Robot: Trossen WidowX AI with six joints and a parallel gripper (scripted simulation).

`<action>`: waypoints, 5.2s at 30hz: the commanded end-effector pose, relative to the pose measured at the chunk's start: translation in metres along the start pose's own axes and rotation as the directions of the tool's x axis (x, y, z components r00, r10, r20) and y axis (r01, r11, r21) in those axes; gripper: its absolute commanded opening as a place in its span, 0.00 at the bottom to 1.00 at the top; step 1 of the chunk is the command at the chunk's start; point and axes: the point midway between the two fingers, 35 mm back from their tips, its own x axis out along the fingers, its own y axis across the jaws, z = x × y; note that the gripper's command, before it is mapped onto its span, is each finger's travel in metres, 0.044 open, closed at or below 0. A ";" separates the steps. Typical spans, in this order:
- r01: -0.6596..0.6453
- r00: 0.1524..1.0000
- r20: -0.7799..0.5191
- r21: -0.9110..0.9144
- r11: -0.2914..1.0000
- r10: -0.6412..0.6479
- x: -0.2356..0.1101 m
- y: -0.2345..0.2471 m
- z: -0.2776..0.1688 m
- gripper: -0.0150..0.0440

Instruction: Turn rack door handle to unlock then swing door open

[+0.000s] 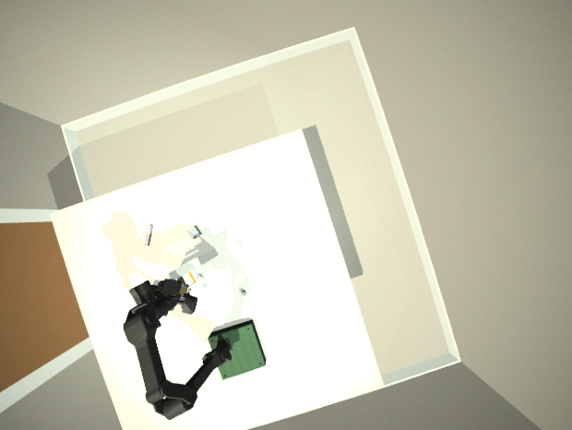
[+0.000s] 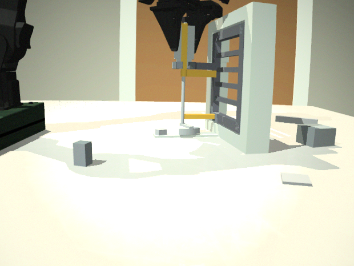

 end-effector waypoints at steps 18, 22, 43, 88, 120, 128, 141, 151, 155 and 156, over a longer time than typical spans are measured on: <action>-0.001 1.000 0.003 0.833 0.554 -0.002 0.000 0.000 0.000 0.73; -0.001 1.000 0.003 0.837 0.547 -0.002 0.000 0.000 0.000 0.73; -0.001 1.000 0.003 0.837 0.547 -0.002 0.000 0.000 0.000 0.27; 0.005 1.000 0.003 0.239 0.971 -0.006 0.000 -0.052 -0.010 0.27; 0.012 1.000 0.004 -0.228 0.974 -0.011 0.000 -0.112 0.004 0.27; 0.013 1.000 0.005 -0.336 0.942 -0.012 0.000 -0.125 0.011 0.27; 0.015 1.000 0.006 -0.501 0.865 -0.014 -0.001 -0.145 0.026 0.27; 0.016 1.000 0.007 -0.624 0.781 -0.015 -0.001 -0.158 0.041 0.27; 0.017 1.000 0.008 -0.669 0.743 -0.016 -0.002 -0.163 0.047 0.27; 0.017 1.000 0.008 -0.680 0.733 -0.016 -0.002 -0.164 0.049 0.27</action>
